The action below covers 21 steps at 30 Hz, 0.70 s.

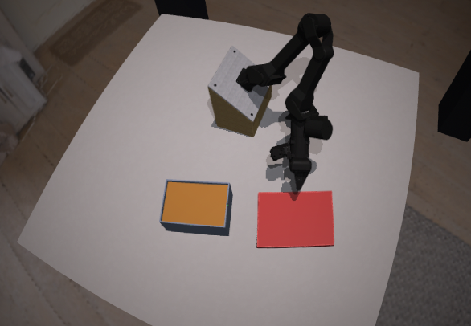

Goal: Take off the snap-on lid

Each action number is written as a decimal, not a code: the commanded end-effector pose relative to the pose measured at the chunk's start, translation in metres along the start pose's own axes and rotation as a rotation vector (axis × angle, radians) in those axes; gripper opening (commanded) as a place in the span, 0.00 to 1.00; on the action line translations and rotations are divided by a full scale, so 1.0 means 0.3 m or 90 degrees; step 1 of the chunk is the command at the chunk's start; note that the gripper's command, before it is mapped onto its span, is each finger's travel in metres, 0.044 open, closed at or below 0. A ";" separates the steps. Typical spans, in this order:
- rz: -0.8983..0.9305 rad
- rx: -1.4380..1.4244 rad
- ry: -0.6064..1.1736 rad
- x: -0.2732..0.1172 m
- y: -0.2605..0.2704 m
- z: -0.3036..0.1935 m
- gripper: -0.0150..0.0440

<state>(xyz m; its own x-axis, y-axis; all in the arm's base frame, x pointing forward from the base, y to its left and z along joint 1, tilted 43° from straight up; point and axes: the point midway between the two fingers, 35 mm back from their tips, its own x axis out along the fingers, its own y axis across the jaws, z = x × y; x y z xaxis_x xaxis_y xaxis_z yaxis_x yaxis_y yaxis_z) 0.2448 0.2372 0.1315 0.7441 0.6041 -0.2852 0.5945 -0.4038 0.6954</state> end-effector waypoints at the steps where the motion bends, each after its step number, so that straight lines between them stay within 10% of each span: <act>1: -0.003 0.002 -0.003 -0.020 -0.020 0.005 1.00; 21: -0.004 0.003 -0.004 -0.122 -0.107 0.006 1.00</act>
<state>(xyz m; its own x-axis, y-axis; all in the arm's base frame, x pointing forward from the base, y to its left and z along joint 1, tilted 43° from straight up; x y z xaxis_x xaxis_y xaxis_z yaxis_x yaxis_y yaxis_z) 0.2043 0.2290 0.1217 0.7427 0.6044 -0.2883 0.5975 -0.4038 0.6927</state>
